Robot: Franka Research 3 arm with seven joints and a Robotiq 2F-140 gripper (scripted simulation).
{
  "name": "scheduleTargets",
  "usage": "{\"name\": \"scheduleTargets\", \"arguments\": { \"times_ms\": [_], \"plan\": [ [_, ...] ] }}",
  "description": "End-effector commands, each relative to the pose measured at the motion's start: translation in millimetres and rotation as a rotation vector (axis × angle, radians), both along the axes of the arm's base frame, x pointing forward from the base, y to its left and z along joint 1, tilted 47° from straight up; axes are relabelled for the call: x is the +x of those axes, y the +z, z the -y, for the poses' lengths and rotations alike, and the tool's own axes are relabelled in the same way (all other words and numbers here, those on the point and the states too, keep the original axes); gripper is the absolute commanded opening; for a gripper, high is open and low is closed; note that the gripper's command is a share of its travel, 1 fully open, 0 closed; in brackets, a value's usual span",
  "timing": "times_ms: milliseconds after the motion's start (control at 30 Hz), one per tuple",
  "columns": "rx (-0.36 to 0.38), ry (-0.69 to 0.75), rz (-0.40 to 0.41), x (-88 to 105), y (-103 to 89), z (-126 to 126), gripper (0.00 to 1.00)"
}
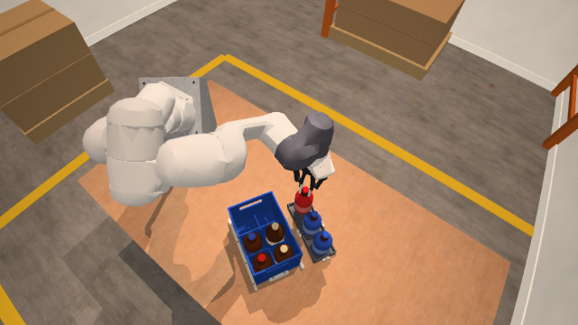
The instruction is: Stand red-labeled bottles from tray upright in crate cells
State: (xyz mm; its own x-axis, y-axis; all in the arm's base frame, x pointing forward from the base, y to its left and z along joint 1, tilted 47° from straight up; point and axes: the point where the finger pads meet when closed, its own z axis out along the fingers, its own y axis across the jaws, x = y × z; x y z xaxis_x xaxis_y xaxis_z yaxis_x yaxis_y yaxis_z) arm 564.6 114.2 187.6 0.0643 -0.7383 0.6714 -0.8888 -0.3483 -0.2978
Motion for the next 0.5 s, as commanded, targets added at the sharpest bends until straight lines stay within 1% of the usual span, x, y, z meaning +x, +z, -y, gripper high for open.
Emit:
{"name": "scheduleTargets", "arguments": {
  "times_ms": [0, 467],
  "plan": [
    [0.001, 0.011, 0.000, -2.0, 6.2, -8.9, 0.00],
    [0.001, 0.011, 0.000, -7.9, 15.3, -18.0, 0.00]
  ]
}}
